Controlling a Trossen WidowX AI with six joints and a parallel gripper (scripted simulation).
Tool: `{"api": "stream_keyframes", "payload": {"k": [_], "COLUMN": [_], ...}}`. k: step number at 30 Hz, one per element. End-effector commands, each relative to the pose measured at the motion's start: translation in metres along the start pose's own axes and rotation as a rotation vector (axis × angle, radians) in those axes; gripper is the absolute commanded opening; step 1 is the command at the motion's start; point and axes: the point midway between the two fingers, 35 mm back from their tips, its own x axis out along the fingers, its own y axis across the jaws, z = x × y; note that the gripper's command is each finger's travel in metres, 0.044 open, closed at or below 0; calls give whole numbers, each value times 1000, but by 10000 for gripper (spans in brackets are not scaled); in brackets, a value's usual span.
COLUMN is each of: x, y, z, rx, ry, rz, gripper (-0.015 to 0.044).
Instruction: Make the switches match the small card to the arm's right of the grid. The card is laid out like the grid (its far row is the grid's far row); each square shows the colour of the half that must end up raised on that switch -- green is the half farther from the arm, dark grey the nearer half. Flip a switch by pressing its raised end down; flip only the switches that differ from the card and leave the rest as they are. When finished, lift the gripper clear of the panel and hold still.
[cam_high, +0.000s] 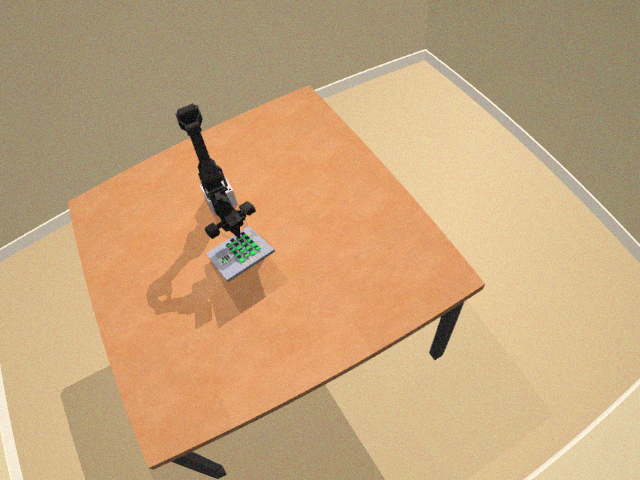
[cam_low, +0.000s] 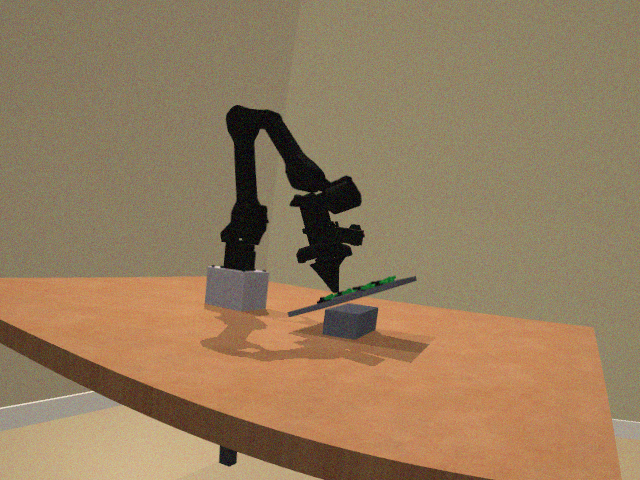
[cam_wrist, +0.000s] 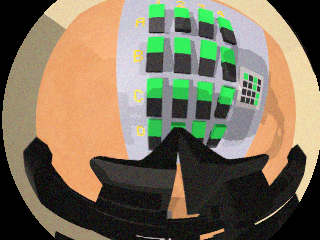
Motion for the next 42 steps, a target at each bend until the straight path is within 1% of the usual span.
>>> {"api": "stream_keyframes", "payload": {"k": [1, 42], "x": [2, 7], "y": [0, 0], "z": [-1, -1], "rx": [5, 5], "ry": [6, 6], "rz": [-2, -2], "gripper": [0, 0]}}
